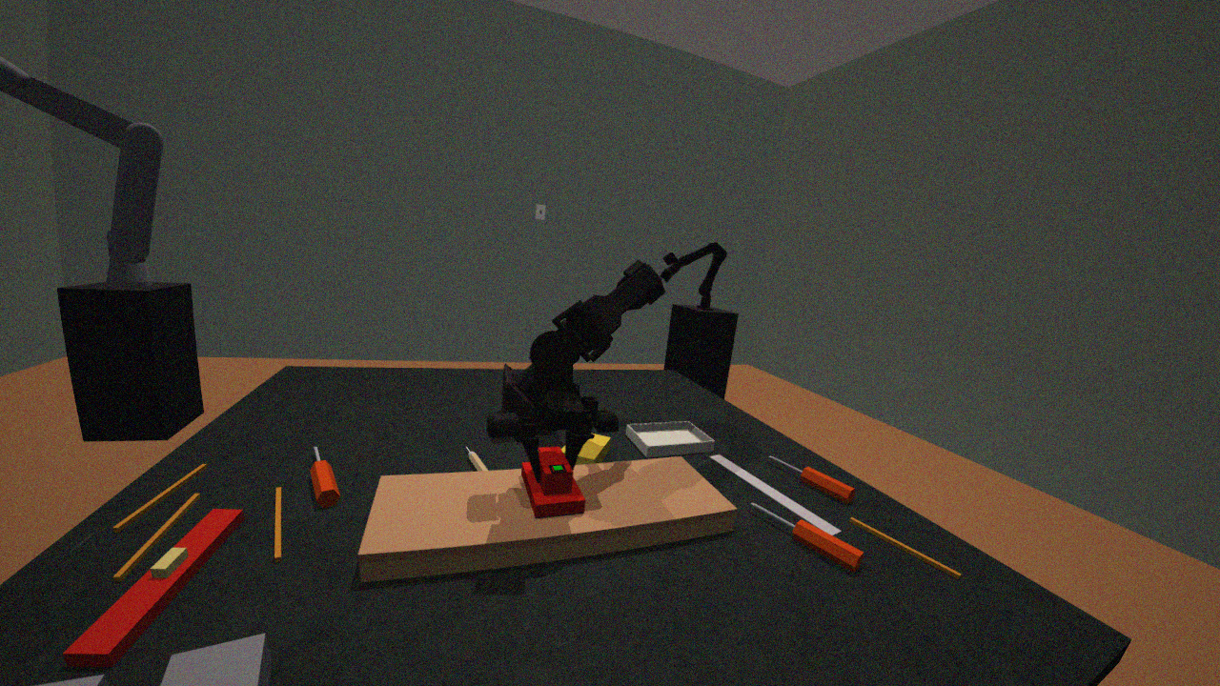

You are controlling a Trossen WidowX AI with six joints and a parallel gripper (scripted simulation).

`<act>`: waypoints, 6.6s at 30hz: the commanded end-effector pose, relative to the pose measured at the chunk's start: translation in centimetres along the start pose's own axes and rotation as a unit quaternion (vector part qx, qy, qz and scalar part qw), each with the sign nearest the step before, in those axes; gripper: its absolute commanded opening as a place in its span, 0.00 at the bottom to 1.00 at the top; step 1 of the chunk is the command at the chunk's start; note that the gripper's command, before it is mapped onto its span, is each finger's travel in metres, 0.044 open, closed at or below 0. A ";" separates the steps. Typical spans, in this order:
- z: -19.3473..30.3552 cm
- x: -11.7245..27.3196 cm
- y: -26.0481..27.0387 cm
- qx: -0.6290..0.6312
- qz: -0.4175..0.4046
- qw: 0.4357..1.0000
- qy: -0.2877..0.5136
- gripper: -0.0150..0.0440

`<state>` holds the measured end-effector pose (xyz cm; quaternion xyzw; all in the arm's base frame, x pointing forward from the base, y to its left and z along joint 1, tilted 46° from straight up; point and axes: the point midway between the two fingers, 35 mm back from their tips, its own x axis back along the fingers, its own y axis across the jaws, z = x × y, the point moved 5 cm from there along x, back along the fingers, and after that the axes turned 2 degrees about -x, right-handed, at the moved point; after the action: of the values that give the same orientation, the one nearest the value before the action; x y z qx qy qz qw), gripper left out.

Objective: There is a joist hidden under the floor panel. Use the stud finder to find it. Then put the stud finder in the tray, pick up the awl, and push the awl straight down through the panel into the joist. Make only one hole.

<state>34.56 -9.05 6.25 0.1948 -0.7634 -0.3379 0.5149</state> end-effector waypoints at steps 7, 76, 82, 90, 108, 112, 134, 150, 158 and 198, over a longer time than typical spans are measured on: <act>-0.2 0.0 -2.9 0.002 0.001 1.000 0.000 0.25; -1.0 1.0 -18.6 0.001 0.005 1.000 -0.002 0.25; -1.9 3.3 -18.8 0.002 0.006 1.000 -0.002 0.25; -2.9 6.7 -18.9 0.003 0.007 1.000 -0.001 0.25; -4.9 10.0 -15.0 0.046 0.007 0.999 0.004 0.25; -5.7 9.9 -12.2 0.077 0.005 0.997 0.007 0.25; -6.5 9.2 3.5 0.249 -0.016 0.968 0.020 0.25; -3.3 8.9 13.8 0.369 -0.046 0.928 0.024 0.25; -0.7 9.0 18.2 0.426 -0.065 0.902 0.024 0.25; 17.7 11.8 30.4 0.670 -0.193 0.717 0.004 0.25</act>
<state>16.55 9.72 31.50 0.6220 -0.7411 0.1627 0.1932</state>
